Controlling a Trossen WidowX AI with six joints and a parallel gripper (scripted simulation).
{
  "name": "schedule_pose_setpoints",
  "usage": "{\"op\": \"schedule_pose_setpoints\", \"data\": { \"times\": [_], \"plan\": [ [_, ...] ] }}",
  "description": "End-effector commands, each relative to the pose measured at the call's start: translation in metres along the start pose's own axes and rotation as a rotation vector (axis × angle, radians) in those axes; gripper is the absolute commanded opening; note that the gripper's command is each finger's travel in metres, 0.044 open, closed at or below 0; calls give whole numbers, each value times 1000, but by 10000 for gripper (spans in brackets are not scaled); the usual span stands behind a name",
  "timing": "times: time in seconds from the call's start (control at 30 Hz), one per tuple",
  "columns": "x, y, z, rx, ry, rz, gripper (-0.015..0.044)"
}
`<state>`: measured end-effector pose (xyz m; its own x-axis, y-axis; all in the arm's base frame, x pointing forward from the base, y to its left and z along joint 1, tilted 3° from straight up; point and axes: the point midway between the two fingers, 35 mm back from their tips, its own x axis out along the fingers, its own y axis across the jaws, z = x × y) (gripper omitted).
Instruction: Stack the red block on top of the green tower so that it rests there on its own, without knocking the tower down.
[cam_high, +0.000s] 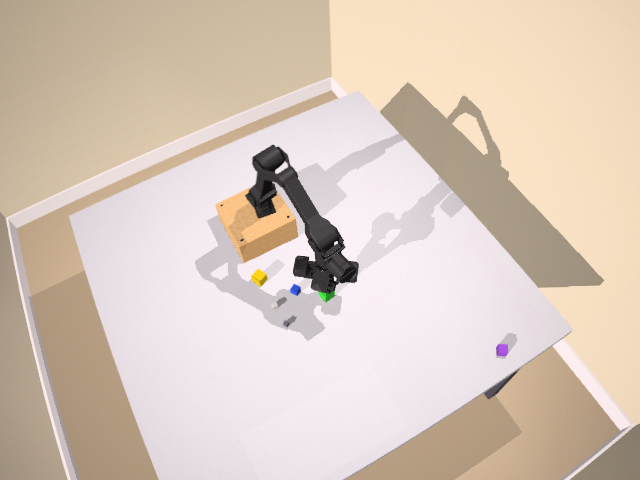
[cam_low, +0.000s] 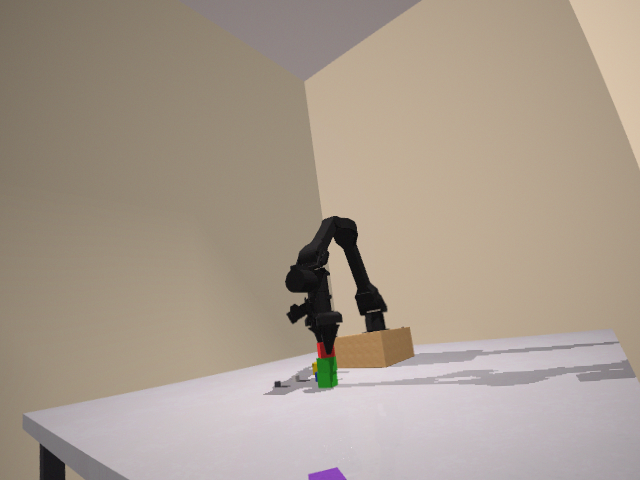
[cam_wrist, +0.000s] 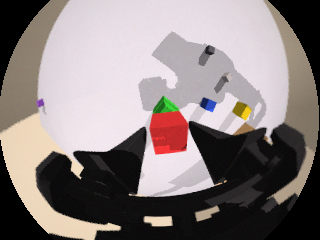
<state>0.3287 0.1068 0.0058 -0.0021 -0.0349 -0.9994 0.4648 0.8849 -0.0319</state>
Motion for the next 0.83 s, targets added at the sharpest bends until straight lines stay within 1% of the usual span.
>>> {"op": "schedule_pose_setpoints", "data": {
  "times": [0.0,0.07,0.8],
  "plan": [
    [1,0,0,0,0,-1,394],
    [1,0,0,0,0,-1,440],
    [1,0,0,0,0,-1,440]
  ]
}}
